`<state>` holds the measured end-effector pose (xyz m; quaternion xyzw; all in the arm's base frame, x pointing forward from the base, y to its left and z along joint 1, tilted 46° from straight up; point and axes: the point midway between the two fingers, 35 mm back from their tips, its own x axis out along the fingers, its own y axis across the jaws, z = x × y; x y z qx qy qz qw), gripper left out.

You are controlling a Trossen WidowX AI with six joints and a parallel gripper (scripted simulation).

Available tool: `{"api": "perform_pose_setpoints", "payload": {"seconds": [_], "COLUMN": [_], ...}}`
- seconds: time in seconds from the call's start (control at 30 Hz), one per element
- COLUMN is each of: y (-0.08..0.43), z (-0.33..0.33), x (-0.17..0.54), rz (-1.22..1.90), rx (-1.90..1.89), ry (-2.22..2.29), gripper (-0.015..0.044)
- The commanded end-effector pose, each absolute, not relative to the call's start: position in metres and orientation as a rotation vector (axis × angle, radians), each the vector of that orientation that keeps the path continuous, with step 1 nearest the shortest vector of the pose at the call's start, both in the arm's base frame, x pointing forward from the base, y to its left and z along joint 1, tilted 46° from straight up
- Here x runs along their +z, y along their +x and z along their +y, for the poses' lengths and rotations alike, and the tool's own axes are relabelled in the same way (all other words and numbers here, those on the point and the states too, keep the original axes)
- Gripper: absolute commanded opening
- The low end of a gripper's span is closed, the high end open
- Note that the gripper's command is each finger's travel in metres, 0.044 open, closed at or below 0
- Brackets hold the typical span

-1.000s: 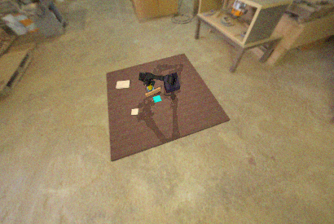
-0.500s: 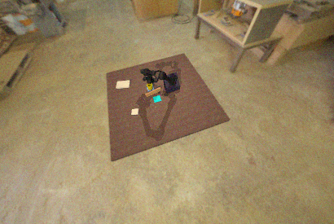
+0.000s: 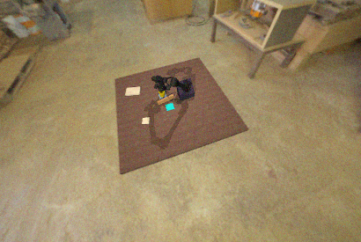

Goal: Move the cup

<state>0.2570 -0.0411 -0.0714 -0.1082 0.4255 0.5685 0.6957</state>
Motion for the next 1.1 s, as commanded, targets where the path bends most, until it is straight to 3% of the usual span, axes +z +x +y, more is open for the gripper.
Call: {"api": "perform_pose_setpoints", "payload": {"seconds": [0.0,0.93,1.07], "y": [0.253,0.25,0.253], "z": [-0.034,-0.008,-0.01], "x": [-0.077,-0.1,-0.099], "rz": [0.954,0.952,0.949], "rx": [1.274,1.276,1.275], "ry": [-0.224,-0.222,-0.233], "gripper": [0.0167,0.0167,0.012]}}
